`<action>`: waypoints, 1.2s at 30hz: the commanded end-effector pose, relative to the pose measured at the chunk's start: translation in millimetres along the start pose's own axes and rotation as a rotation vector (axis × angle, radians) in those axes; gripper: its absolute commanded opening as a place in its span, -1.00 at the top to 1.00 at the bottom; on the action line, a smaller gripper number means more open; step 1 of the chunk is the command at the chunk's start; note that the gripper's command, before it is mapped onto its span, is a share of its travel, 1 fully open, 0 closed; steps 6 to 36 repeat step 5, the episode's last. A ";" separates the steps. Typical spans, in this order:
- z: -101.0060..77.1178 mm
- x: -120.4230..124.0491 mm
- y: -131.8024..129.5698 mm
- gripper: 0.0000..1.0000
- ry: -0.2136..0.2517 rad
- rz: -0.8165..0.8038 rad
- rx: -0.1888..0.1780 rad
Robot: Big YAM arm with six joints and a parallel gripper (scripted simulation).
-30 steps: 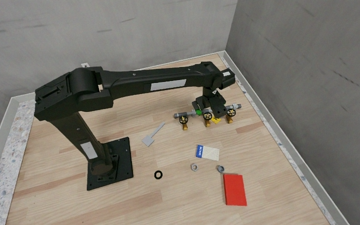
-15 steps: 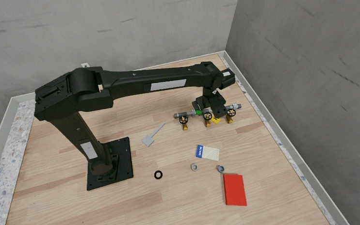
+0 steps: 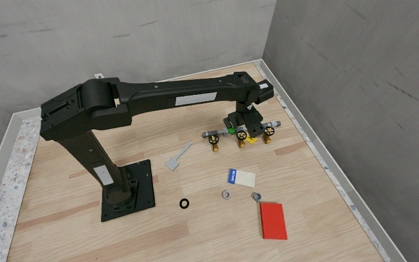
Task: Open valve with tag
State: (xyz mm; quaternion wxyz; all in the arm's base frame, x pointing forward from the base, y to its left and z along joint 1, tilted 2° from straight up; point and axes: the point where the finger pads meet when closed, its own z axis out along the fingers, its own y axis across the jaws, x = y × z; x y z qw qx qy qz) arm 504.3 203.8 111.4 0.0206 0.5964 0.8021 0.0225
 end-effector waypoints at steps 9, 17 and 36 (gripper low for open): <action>-22.7 1.6 18.4 -1.00 0.002 0.006 -0.048; -22.7 1.6 18.4 -1.00 0.002 0.006 -0.048; -22.7 1.6 18.4 -1.00 0.002 0.006 -0.048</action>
